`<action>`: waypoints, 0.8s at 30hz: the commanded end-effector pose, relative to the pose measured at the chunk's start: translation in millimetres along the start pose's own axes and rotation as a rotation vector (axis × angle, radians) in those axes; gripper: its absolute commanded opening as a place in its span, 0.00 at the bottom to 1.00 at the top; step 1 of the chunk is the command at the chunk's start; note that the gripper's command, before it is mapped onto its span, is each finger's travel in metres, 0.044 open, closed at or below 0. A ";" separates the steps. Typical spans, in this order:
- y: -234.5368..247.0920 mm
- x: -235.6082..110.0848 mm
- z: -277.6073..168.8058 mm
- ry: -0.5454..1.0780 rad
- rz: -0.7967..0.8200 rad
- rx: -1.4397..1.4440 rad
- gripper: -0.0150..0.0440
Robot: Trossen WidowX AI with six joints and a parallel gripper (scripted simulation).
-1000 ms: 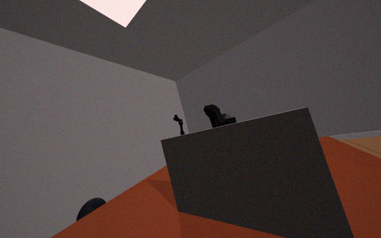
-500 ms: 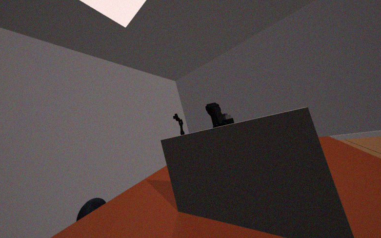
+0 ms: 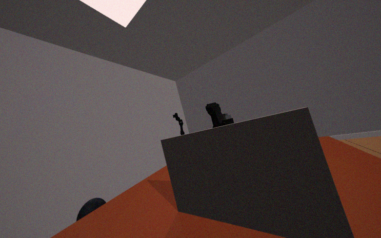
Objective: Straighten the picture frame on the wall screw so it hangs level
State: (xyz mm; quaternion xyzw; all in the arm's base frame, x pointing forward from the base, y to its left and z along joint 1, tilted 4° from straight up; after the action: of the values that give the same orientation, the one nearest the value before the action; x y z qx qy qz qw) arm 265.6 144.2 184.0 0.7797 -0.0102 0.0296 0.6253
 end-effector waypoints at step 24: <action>-0.2 36.5 0.3 0.001 0.001 0.003 0.69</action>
State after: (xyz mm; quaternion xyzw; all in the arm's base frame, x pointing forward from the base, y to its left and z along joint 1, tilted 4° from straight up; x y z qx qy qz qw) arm 299.7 144.6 187.3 0.7801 -0.0127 0.0316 0.6247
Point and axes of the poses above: the point midway between the two fingers, 35 mm back from their tips, its own x axis out along the fingers, its own y axis across the jaws, z = x × y, the point moved 7 cm from there along -x, back along the fingers, and after that the axes turned 1 degree about x, right-handed, at the moved point
